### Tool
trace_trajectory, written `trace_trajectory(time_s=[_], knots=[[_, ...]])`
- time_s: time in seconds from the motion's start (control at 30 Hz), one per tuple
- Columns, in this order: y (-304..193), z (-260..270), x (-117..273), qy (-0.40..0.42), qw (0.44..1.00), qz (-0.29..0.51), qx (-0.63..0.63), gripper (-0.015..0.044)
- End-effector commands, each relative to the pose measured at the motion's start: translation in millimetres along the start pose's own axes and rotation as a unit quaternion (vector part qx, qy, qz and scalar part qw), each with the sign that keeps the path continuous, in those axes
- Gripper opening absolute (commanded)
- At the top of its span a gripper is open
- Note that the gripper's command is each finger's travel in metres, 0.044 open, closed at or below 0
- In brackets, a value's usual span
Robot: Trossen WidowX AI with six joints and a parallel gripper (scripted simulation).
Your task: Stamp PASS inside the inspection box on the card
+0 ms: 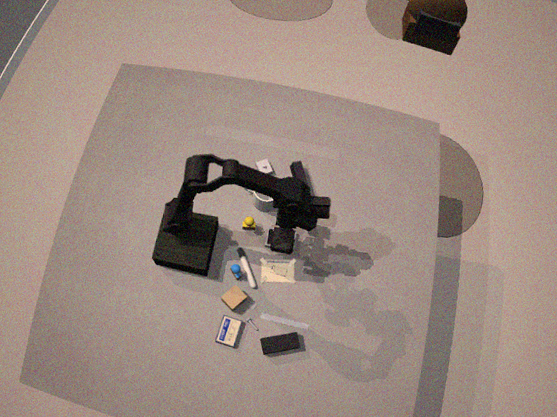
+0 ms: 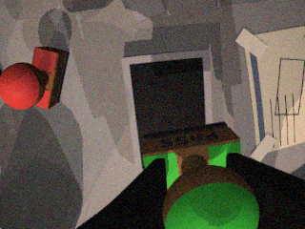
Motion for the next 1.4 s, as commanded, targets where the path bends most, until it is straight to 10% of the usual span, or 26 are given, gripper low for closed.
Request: trace_trajectory(time_s=[0.0, 1.37], knots=[[-2.6, 2.3, -2.2, 0.002, 1.000, 0.001, -0.001, 0.0000], [-1.8, 3.4, -29.4, 0.002, 1.000, 0.001, 0.001, 0.0000]])
Point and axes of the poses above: the point midway between the two fingers, 35 mm back from their tips, its own x axis back along the fingers, its own z axis across the jaws, y = z × x, the point moved 2 cm from there along x, back along the fingers, and after that the axes turned 8 degrees about -x, right-handed, at the moved point
